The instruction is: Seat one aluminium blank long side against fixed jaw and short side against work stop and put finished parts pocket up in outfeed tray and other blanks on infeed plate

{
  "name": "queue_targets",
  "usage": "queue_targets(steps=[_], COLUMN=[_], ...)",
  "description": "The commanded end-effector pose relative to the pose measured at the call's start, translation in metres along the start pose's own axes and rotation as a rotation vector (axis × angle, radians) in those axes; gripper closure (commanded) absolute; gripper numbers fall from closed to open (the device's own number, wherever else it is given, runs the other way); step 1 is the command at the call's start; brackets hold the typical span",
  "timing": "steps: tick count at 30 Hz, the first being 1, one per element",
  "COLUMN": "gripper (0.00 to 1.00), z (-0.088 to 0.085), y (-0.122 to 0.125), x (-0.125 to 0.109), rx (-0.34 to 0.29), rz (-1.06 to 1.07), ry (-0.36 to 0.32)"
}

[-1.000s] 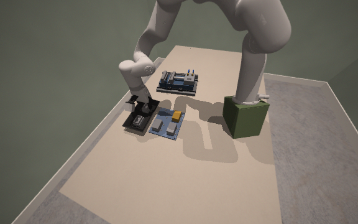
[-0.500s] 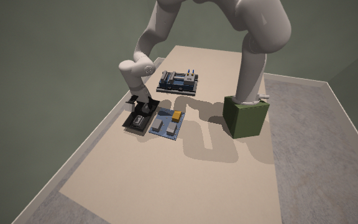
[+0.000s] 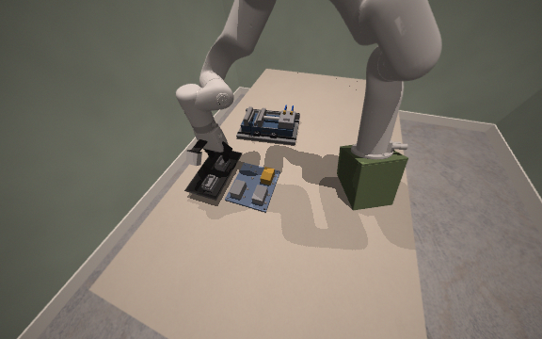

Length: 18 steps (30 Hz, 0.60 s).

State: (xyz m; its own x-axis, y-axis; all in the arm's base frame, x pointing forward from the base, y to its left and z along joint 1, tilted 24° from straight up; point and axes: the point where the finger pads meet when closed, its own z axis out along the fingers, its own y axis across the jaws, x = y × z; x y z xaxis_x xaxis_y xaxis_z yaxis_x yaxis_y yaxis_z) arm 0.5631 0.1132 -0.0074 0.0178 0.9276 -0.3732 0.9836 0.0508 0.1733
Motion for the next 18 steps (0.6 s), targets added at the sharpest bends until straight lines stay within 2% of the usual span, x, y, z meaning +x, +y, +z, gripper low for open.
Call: queue_targets(steps=[1, 13, 15, 18], gripper=[0.31, 0.31, 0.31, 0.31], z=[-0.023, -0.094, -0.094, -0.107], y=[0.001, 0.001, 0.001, 0.001], x=[0.0, 0.0, 0.0, 0.0], rx=[-0.003, -0.003, -0.003, -0.003], rz=[0.001, 0.001, 0.001, 0.001], ry=[0.001, 0.001, 0.001, 0.001])
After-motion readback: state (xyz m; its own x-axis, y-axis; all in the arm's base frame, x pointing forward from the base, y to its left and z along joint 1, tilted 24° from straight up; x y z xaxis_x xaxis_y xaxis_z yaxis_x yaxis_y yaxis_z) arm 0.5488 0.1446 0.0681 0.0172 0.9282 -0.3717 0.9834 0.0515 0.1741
